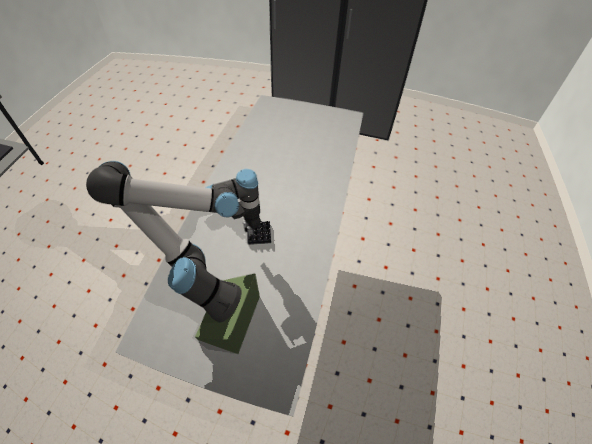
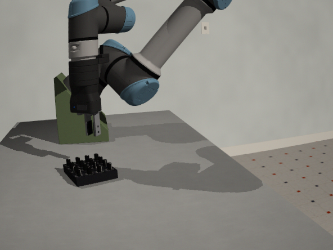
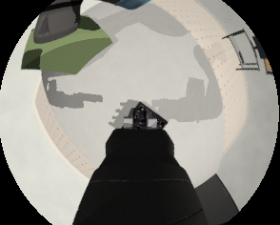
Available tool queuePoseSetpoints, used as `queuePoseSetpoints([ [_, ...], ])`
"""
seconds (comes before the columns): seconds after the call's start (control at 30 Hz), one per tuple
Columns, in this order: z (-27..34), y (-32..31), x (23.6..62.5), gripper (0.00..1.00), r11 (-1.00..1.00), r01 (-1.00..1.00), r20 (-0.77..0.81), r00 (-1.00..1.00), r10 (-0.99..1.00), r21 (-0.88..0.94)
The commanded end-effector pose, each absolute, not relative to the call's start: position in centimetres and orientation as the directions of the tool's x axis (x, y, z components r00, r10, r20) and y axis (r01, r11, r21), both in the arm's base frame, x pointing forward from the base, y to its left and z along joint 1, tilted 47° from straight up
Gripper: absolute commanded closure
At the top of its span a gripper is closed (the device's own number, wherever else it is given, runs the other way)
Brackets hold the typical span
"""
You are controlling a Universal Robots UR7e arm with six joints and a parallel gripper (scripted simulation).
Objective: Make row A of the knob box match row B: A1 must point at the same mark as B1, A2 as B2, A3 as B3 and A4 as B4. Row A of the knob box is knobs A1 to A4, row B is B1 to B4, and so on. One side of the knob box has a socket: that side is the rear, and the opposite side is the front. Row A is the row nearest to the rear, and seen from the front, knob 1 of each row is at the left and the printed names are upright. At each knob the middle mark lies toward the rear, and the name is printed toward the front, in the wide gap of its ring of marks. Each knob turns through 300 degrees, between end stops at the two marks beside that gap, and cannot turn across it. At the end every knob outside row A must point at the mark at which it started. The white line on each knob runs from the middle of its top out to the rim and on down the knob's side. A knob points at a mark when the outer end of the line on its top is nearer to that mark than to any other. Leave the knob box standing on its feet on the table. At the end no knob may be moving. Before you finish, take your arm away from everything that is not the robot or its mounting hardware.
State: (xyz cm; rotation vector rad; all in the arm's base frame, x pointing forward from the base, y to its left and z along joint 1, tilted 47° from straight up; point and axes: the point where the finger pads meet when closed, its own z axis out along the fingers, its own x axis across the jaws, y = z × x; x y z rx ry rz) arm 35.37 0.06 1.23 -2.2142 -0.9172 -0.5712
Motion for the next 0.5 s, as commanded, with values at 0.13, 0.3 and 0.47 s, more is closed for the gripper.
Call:
queuePoseSetpoints([
  [0.13,1.36,-0.07,35.73,0.54,-0.599,0.629,0.530,0.765,0.366,-0.496],
  [0.3,1.39,-0.11,35.87,0.54,-0.618,0.586,0.502,0.799,0.332,-0.524],
  [0.47,1.41,-0.14,35.94,0.54,-0.628,0.562,0.486,0.816,0.313,-0.539],
])
